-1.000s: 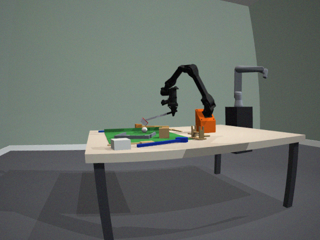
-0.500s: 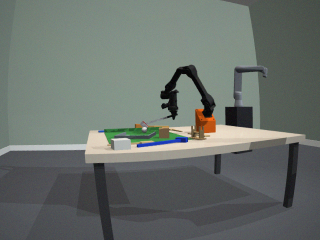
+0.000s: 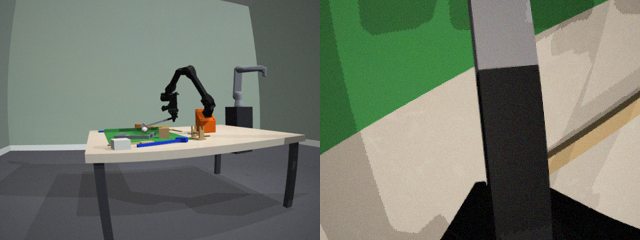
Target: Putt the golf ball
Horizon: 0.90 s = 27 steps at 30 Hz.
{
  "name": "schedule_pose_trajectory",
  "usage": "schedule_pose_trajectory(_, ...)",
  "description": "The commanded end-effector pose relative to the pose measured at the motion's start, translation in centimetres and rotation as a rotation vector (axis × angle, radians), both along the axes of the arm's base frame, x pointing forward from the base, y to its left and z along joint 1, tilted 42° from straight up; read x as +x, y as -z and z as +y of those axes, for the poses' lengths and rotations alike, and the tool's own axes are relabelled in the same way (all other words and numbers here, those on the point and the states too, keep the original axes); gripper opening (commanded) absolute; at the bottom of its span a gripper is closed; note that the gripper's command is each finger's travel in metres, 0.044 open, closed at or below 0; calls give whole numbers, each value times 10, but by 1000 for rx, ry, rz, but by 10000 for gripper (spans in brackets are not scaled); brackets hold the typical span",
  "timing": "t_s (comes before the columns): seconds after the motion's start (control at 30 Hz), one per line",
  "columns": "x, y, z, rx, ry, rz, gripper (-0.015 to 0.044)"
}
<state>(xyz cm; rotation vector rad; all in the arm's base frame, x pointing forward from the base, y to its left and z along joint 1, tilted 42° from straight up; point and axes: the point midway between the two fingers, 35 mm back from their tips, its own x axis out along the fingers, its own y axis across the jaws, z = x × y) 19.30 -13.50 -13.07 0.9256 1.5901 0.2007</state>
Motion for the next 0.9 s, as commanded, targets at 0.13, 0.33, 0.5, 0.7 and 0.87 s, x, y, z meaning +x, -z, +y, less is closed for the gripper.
schedule_pose_trajectory(0.13, 0, 0, -1, -1, 0, -1, 0)
schedule_pose_trajectory(0.33, -7, 10, -10, 0, 6, -1, 0)
schedule_pose_trajectory(0.5, -14, 19, -18, 2, 11, -1, 0)
schedule_pose_trajectory(0.7, -14, 19, -18, 2, 11, -1, 0)
schedule_pose_trajectory(0.87, -14, 19, -18, 2, 11, -1, 0)
